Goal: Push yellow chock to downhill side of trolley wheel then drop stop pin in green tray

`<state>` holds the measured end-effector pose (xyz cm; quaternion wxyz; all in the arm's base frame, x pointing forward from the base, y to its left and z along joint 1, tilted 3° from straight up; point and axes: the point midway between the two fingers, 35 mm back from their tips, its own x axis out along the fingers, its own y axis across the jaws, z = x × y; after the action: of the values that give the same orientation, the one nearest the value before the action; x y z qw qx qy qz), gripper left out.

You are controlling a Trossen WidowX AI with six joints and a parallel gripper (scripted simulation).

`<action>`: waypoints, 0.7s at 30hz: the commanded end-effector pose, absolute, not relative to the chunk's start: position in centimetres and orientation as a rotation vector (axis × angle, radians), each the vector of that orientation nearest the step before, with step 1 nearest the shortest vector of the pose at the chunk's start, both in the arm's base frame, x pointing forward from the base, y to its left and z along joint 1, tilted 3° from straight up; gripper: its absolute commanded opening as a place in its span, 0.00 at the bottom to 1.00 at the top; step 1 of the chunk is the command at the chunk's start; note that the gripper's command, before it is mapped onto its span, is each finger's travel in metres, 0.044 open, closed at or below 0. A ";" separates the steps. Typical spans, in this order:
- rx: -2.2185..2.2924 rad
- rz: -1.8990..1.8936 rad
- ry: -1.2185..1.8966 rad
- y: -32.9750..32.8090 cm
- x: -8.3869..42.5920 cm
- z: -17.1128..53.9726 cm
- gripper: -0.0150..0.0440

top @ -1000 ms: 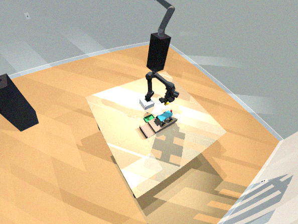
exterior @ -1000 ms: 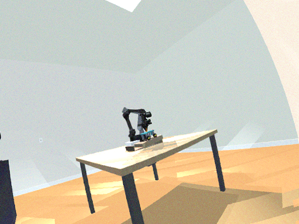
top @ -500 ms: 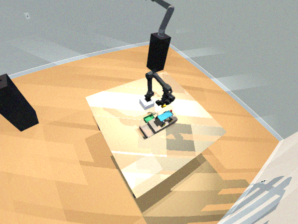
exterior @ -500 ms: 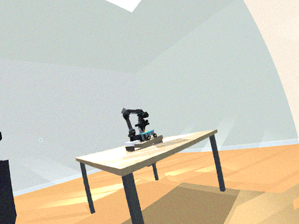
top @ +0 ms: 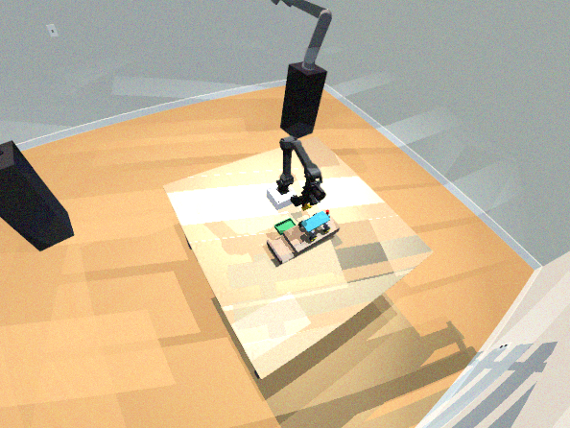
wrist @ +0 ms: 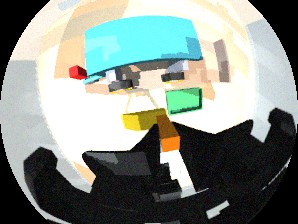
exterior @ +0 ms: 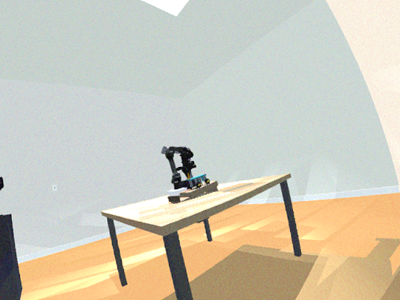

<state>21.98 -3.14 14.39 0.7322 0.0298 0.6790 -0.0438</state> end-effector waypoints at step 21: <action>0.056 -0.097 1.495 -12.1 22.5 14.1 0.25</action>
<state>22.25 -10.88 14.22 0.7315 0.0266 0.6797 -0.0470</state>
